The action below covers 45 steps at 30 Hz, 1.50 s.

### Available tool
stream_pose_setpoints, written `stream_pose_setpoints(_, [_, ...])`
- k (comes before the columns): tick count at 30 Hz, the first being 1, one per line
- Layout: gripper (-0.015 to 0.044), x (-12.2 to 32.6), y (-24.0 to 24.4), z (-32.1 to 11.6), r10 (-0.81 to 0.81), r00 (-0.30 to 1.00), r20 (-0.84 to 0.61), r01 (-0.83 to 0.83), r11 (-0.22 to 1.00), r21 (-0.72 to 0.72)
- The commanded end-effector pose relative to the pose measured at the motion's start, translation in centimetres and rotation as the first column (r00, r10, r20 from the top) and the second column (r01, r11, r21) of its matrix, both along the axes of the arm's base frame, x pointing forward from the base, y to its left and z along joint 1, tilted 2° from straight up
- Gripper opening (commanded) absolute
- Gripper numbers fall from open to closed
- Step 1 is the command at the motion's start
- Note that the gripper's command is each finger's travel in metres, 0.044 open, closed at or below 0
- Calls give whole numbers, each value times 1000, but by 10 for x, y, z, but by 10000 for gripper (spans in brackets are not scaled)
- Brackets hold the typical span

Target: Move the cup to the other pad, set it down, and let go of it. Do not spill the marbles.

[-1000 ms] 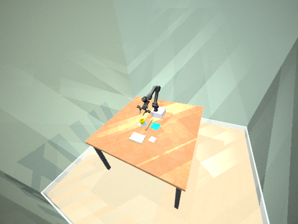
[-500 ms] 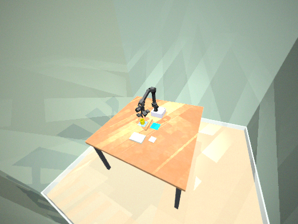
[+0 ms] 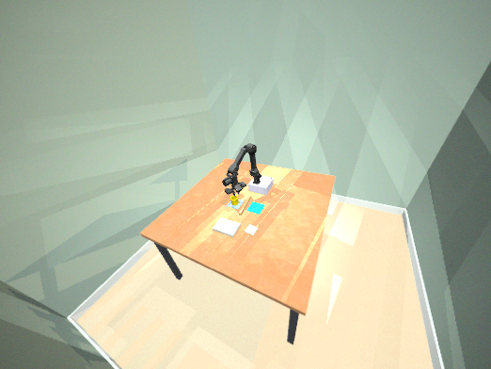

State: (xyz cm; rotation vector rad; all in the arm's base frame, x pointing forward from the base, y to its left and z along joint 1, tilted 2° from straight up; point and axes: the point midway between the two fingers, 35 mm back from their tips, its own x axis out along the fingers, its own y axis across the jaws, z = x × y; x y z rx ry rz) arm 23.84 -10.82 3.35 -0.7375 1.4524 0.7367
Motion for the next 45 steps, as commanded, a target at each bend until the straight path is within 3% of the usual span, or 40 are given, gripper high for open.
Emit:
stream_pose_setpoints(1, [167, -1, 1, -8, 3, 1000, -4, -3, 1000, 7])
stream_pose_setpoints(29, [167, -3, 2, -48, 3, 1000, -4, -3, 1000, 8])
stream_pose_setpoints(45, [60, -2, 1, -46, 0, 1000, -4, 0, 1000, 2])
